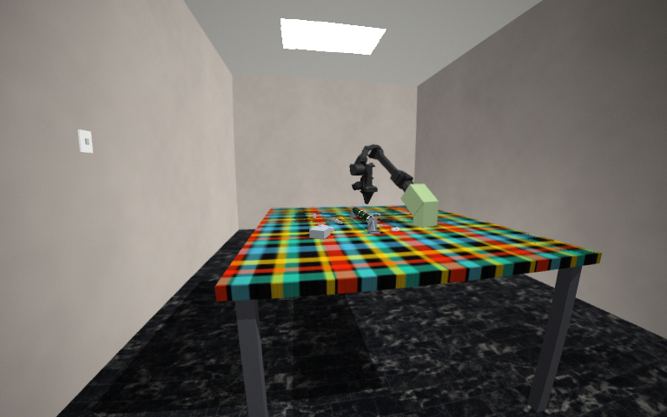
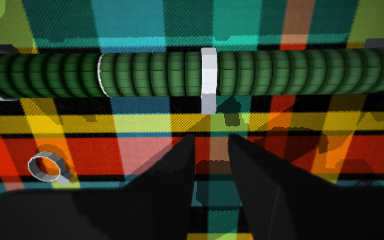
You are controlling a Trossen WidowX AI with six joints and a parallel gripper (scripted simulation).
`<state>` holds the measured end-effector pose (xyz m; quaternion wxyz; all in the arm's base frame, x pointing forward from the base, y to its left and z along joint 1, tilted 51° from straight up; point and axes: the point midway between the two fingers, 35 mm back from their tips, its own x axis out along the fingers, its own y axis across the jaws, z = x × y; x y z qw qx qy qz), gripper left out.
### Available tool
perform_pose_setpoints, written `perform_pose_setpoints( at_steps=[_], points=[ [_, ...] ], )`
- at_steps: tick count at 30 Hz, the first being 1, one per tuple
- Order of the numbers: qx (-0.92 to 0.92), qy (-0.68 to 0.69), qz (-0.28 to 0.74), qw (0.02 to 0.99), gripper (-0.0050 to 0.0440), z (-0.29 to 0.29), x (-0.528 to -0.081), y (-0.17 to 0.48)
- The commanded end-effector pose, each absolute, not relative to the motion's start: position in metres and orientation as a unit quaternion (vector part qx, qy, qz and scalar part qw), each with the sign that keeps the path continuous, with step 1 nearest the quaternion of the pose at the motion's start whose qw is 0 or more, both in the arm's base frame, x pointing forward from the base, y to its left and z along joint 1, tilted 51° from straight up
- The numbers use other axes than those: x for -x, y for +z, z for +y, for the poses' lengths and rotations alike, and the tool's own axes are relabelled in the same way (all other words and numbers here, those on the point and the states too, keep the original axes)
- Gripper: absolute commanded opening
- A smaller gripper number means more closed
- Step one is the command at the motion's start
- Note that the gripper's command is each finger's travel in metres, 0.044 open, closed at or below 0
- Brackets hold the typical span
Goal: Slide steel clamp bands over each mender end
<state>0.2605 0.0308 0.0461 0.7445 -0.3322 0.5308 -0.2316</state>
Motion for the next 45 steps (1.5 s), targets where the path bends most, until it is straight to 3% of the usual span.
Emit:
perform_pose_setpoints(
  at_steps=[1,5,20,39,45],
  points=[
    [0.328,-0.233,0.530,0.747,0.0090,0.034,-0.259,0.051],
    [0.328,-0.233,0.530,0.747,0.0090,0.034,-0.259,0.051],
    [0.332,-0.233,0.531,0.744,0.0440,0.032,-0.259,0.049],
    [0.332,-0.233,0.531,0.744,0.0440,0.032,-0.259,0.049],
    [0.331,-0.229,0.532,0.745,0.0296,0.075,-0.274,0.020]
  ],
)
